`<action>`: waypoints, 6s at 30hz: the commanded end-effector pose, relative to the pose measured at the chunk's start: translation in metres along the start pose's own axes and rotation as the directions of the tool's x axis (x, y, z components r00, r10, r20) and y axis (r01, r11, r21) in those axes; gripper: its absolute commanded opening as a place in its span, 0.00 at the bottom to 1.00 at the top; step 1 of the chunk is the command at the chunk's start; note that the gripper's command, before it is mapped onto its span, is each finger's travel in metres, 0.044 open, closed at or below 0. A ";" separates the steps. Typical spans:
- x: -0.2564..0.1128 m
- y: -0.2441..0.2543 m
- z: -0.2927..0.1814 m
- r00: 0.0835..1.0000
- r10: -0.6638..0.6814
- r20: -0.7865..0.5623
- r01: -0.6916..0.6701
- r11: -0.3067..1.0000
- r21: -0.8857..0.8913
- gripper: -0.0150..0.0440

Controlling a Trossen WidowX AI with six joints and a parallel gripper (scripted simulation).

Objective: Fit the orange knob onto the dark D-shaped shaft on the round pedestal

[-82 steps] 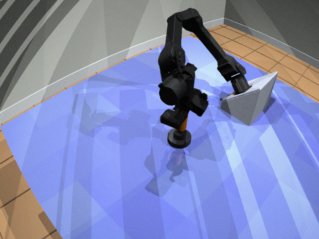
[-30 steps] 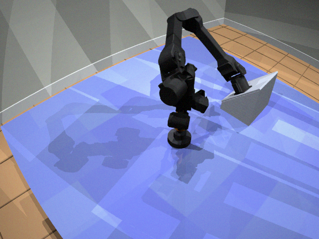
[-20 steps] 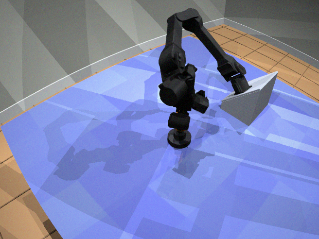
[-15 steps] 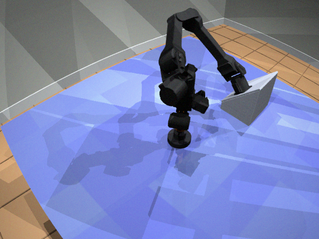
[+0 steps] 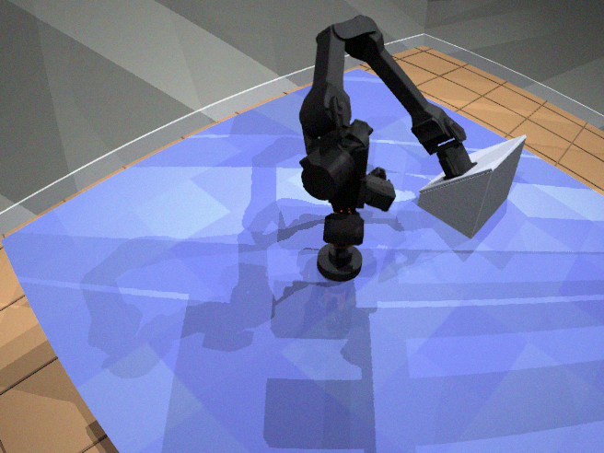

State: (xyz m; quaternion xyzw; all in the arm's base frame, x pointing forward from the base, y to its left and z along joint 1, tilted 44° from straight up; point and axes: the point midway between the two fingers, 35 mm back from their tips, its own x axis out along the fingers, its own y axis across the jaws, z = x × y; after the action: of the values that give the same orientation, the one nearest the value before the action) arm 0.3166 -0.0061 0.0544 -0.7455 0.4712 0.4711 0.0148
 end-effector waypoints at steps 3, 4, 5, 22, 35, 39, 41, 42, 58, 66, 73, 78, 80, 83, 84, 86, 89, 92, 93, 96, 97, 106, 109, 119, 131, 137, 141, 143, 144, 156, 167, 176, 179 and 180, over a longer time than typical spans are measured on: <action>0.000 -0.002 -0.001 1.000 -0.004 -0.002 0.003 0.995 -0.101 0.25; 0.000 -0.002 -0.001 1.000 -0.004 -0.002 0.003 0.995 -0.101 0.25; 0.000 -0.001 0.000 1.000 -0.004 -0.002 0.003 0.995 -0.101 0.25; 0.002 -0.001 0.001 1.000 -0.004 -0.002 0.003 0.995 -0.101 0.25; -0.001 -0.002 -0.001 1.000 -0.004 -0.002 0.003 0.952 -0.306 0.25; 0.000 -0.002 -0.001 1.000 -0.004 -0.002 0.003 0.952 -0.306 0.25; 0.001 -0.002 0.000 1.000 -0.004 -0.002 0.003 0.952 -0.306 0.25; 0.001 -0.002 0.000 1.000 -0.004 -0.002 0.003 0.952 -0.306 0.25; 0.003 -0.001 0.001 1.000 -0.004 -0.002 0.003 0.952 -0.306 0.25; -0.002 -0.001 -0.001 1.000 -0.004 -0.001 0.003 0.949 -0.314 0.25; -0.001 -0.003 -0.001 1.000 -0.004 -0.002 0.002 0.868 -0.497 0.25; 0.000 -0.002 -0.001 1.000 -0.004 -0.002 0.002 0.868 -0.497 0.25; 0.000 -0.002 -0.001 1.000 -0.004 -0.002 0.002 0.868 -0.497 0.25; 0.001 -0.001 0.000 1.000 -0.004 -0.002 0.002 0.868 -0.497 0.25; 0.001 -0.001 0.000 1.000 -0.004 -0.002 0.002 0.868 -0.497 0.25; 0.001 -0.001 0.000 1.000 -0.004 -0.002 0.002 0.868 -0.497 0.25; 0.003 -0.001 0.000 1.000 -0.004 -0.002 0.002 0.868 -0.497 0.25; 0.003 -0.001 0.000 1.000 -0.004 -0.002 0.002 0.868 -0.497 0.25; 0.003 -0.001 0.000 1.000 -0.004 -0.002 0.002 0.868 -0.497 0.25; 0.002 -0.001 0.001 1.000 -0.004 -0.002 0.002 0.868 -0.497 0.25; 0.000 -0.001 0.001 1.000 -0.004 -0.001 0.002 0.868 -0.497 0.25; -0.002 -0.002 -0.001 1.000 -0.004 -0.001 0.002 0.799 -0.601 0.25; -0.001 -0.003 -0.001 1.000 -0.004 -0.002 0.002 0.745 -0.667 0.25; 0.003 -0.002 0.000 1.000 -0.004 -0.002 0.002 0.745 -0.667 0.25; -0.001 0.000 0.002 1.000 -0.004 -0.001 0.002 0.745 -0.667 0.25; -0.002 0.000 0.001 1.000 -0.004 -0.001 0.001 0.657 -0.754 0.25; 0.000 -0.002 0.000 1.000 -0.004 -0.001 0.001 0.591 -0.807 0.25; 0.001 -0.002 0.000 1.000 -0.004 -0.002 0.001 0.591 -0.807 0.25; 0.001 -0.002 0.000 1.000 -0.004 -0.002 0.001 0.591 -0.807 0.25; 0.003 -0.002 0.001 1.000 -0.004 -0.002 0.001 0.591 -0.807 0.25; -0.002 0.001 0.002 1.000 -0.004 -0.001 0.001 0.613 -0.790 0.25; 0.000 0.000 0.001 1.000 -0.004 -0.001 0.003 0.915 -0.403 0.25; 0.001 0.000 0.001 1.000 -0.004 -0.002 0.003 0.979 -0.203 0.25; 0.001 0.000 0.001 1.000 -0.004 -0.002 0.003 0.991 -0.134 0.25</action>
State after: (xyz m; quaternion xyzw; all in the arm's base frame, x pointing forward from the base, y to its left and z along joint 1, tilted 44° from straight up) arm 0.3154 -0.0073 0.0537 -0.7389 0.3937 0.5378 -0.0989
